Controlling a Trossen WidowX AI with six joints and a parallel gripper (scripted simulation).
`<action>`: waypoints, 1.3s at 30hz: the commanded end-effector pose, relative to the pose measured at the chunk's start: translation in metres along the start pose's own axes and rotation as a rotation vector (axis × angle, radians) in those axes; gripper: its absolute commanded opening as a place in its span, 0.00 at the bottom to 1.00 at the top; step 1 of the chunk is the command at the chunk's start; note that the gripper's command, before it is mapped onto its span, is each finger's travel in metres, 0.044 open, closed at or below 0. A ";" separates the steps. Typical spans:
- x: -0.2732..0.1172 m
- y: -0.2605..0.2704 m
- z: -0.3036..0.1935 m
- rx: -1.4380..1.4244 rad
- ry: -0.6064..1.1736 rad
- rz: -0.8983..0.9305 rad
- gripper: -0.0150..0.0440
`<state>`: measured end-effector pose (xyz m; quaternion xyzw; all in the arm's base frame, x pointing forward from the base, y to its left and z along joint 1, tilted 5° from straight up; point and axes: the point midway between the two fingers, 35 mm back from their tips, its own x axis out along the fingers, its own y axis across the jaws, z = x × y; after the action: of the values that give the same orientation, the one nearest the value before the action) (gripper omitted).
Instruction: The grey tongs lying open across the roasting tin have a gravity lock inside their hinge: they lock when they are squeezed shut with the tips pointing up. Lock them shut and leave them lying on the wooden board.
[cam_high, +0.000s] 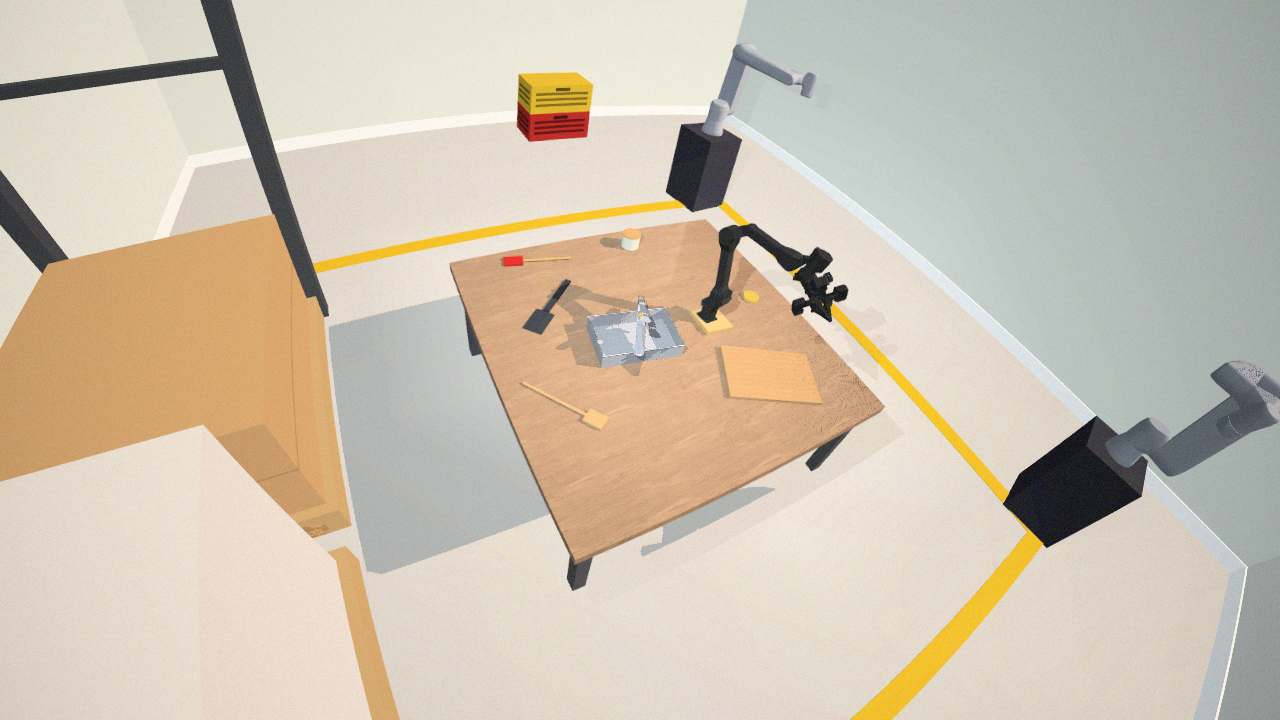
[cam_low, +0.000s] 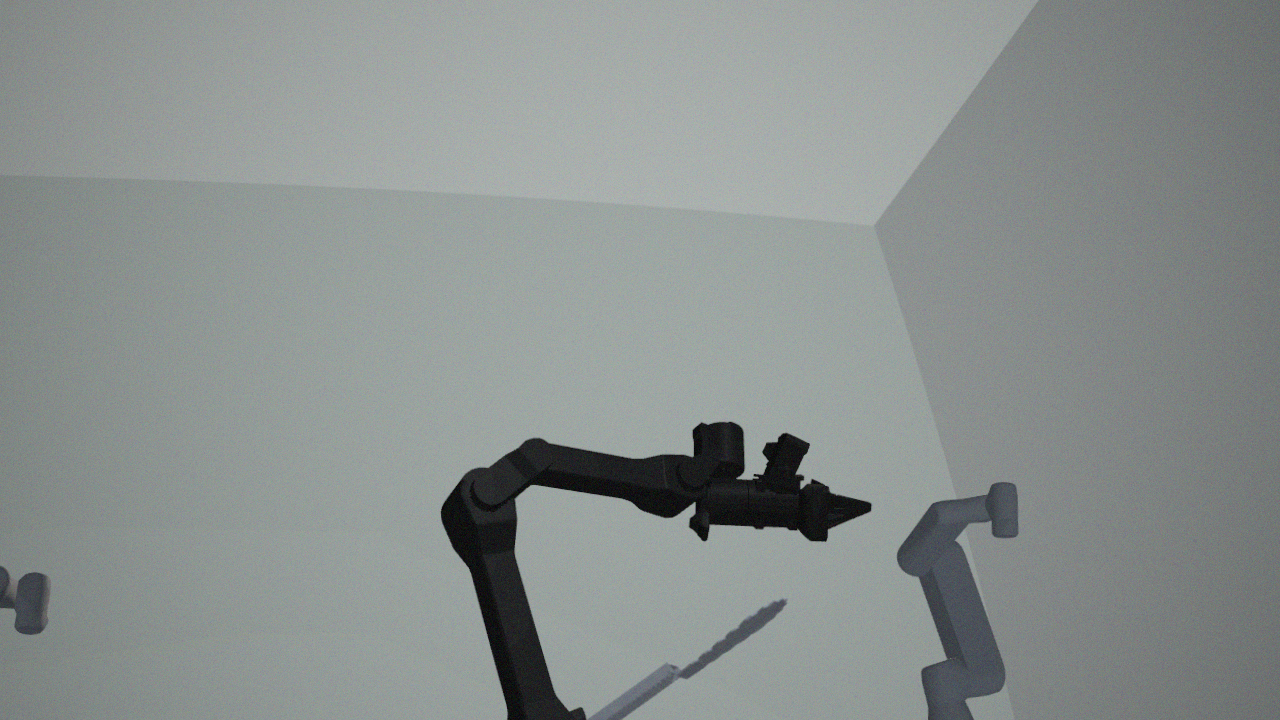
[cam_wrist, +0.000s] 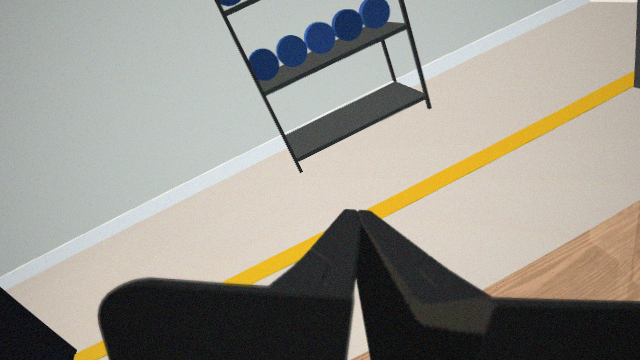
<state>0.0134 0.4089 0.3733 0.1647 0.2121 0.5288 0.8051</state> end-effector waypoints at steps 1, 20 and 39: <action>0.021 -0.064 0.012 0.121 0.019 -0.179 0.00; -0.041 -0.378 0.030 1.104 -0.108 -1.112 0.00; -0.238 -0.487 -0.009 2.272 -0.758 -1.826 0.00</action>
<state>0.3112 0.0091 0.1662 0.6151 0.3248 -0.6303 0.3448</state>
